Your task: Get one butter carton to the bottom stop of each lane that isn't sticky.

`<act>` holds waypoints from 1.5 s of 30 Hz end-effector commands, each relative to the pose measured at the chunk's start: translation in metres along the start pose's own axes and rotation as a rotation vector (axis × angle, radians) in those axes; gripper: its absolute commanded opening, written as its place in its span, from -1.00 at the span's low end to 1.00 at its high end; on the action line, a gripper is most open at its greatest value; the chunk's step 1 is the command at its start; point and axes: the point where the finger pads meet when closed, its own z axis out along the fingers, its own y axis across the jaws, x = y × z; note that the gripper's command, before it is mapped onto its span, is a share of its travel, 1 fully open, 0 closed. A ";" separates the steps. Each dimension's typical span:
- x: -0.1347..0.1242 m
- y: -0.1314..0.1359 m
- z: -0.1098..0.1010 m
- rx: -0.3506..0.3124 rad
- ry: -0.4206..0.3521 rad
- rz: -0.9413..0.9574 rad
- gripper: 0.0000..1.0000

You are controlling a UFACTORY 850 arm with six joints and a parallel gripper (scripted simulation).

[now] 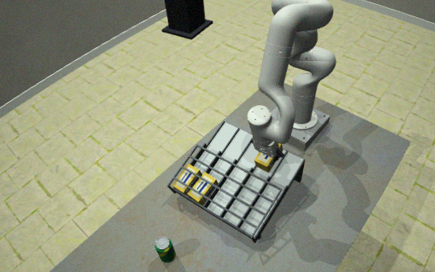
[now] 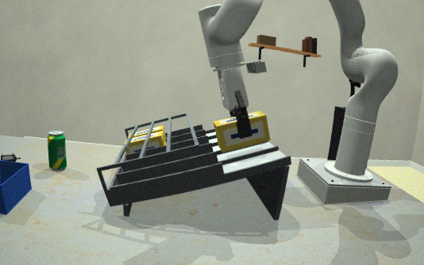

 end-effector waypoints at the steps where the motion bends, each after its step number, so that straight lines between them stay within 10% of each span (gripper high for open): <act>1: -0.001 0.000 -0.001 0.000 -0.002 0.000 -1.00; 45: -0.001 0.001 0.005 0.000 -0.002 0.000 -1.00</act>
